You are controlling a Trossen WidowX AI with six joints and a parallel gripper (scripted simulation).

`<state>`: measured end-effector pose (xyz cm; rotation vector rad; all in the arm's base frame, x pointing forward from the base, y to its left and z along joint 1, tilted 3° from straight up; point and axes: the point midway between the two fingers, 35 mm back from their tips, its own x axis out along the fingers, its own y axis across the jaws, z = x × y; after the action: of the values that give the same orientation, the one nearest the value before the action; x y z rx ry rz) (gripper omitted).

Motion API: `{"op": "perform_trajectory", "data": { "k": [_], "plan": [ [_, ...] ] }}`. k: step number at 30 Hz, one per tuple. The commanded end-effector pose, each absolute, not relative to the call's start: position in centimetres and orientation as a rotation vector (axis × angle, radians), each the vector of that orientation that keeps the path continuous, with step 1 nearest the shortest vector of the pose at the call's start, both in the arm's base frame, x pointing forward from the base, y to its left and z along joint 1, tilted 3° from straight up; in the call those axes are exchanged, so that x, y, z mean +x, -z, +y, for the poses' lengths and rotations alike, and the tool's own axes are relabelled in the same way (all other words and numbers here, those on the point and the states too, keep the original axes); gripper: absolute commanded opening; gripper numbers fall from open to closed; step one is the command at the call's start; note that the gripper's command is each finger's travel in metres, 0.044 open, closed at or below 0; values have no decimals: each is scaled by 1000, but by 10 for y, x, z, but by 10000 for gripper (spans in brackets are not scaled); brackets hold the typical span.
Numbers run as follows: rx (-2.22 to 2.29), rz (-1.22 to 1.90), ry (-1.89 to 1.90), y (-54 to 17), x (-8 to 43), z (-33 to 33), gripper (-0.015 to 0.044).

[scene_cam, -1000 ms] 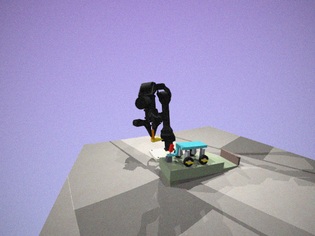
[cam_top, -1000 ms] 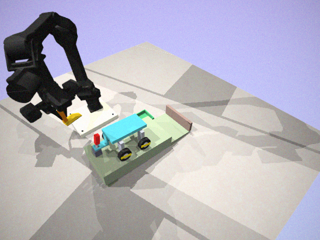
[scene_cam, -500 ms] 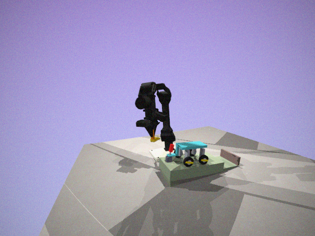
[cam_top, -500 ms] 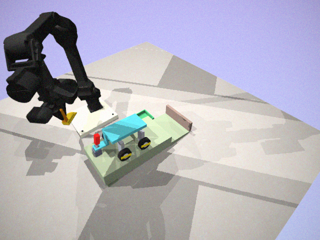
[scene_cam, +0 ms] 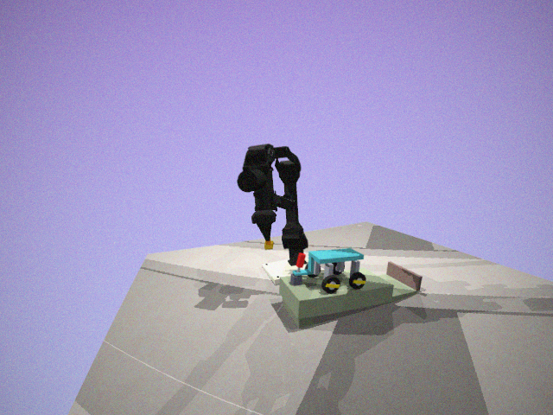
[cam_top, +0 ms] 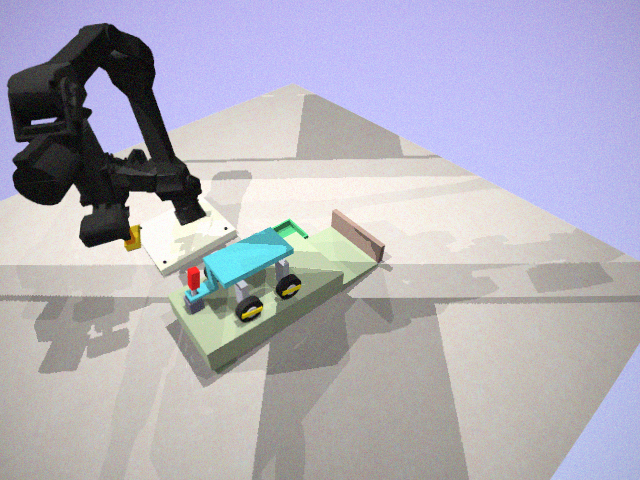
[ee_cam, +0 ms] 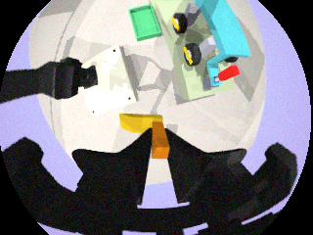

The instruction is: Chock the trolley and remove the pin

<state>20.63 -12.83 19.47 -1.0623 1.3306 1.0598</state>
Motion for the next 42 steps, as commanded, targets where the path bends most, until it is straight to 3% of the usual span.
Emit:
{"op": "perform_trajectory", "data": {
  "k": [1, 16, 42],
  "plan": [
    [-1170, 1276, -1168, -195, 206, -129, 0],
    [-1304, 1187, -1307, -194, 207, -124, 0],
    [-1298, 1177, -1310, -188, 223, -26, 0]
  ]
}}
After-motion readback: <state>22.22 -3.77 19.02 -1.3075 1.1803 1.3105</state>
